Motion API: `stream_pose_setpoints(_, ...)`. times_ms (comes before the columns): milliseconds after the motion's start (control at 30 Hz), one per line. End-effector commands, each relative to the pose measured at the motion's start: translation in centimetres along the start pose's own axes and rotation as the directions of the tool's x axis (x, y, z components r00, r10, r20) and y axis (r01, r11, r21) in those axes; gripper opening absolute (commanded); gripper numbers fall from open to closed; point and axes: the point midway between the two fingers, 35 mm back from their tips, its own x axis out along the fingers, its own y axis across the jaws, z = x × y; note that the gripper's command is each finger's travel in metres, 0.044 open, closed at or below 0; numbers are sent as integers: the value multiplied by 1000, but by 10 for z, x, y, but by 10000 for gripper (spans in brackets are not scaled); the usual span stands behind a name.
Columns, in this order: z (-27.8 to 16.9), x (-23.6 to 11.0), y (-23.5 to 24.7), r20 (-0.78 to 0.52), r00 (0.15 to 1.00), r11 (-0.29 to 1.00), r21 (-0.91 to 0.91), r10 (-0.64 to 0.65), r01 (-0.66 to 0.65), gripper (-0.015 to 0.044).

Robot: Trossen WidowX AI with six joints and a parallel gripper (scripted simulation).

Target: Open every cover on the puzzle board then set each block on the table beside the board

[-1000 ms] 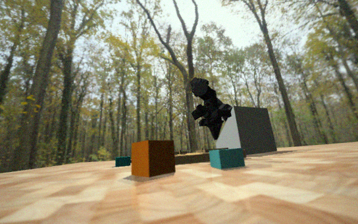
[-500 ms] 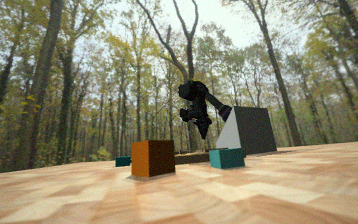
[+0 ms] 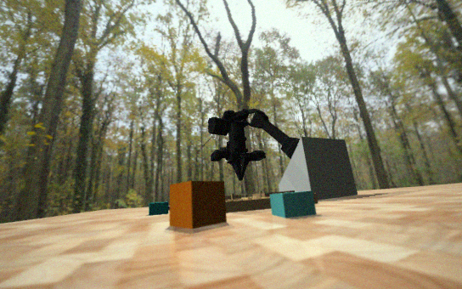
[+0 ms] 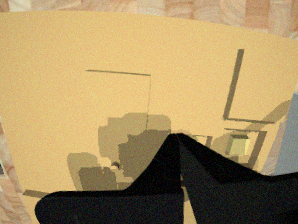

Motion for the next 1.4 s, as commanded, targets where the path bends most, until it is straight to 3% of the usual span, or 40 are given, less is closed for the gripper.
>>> stream_pose_setpoints(0, 16, -3, 8, 9, 1000, 986, 169, 5, -6, 0)
stream_pose_setpoints(1367, 16, 11, 9, 8, 1000, 986, 169, 5, -6, 0)
